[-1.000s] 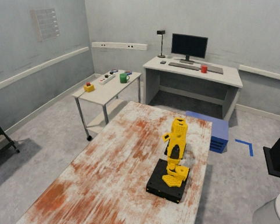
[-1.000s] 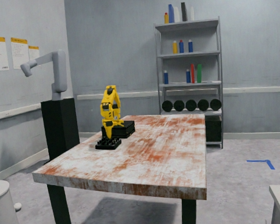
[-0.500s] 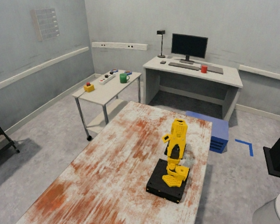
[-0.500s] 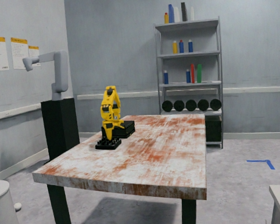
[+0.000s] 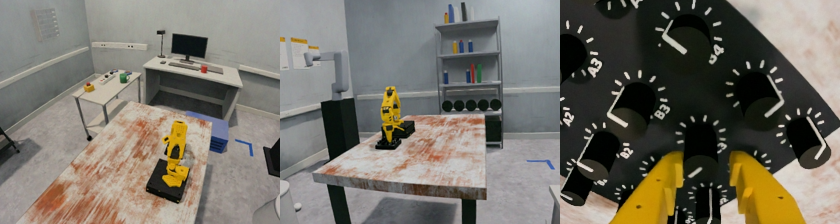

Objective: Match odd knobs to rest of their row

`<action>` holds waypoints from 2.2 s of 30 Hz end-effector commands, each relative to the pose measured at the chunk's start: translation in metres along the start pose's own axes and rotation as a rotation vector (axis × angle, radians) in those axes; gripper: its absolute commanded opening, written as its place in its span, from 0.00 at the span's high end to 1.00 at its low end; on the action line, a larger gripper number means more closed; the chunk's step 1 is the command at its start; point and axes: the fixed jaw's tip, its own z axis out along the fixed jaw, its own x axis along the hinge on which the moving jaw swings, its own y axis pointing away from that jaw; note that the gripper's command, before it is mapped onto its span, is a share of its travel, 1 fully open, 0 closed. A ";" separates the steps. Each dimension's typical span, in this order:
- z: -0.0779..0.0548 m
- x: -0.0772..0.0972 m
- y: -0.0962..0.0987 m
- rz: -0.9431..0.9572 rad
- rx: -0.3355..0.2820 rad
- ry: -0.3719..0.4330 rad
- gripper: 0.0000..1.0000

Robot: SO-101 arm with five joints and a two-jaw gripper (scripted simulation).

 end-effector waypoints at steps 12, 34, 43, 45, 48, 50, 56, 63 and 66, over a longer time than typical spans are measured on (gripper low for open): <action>0.009 -0.003 0.005 -0.001 -0.013 -0.010 0.90; 0.011 -0.005 0.008 -0.001 -0.013 -0.010 0.90; 0.010 -0.005 0.008 -0.001 -0.013 -0.010 0.90; 0.009 -0.005 0.007 -0.001 -0.013 -0.010 0.90; 0.009 -0.005 0.007 -0.001 -0.013 -0.010 0.90; 0.009 -0.005 0.007 -0.001 -0.013 -0.010 0.90; 0.009 -0.005 0.007 -0.001 -0.013 -0.010 0.90; 0.009 -0.005 0.005 -0.001 -0.013 -0.010 0.90; 0.009 -0.005 0.005 -0.001 -0.013 -0.010 0.90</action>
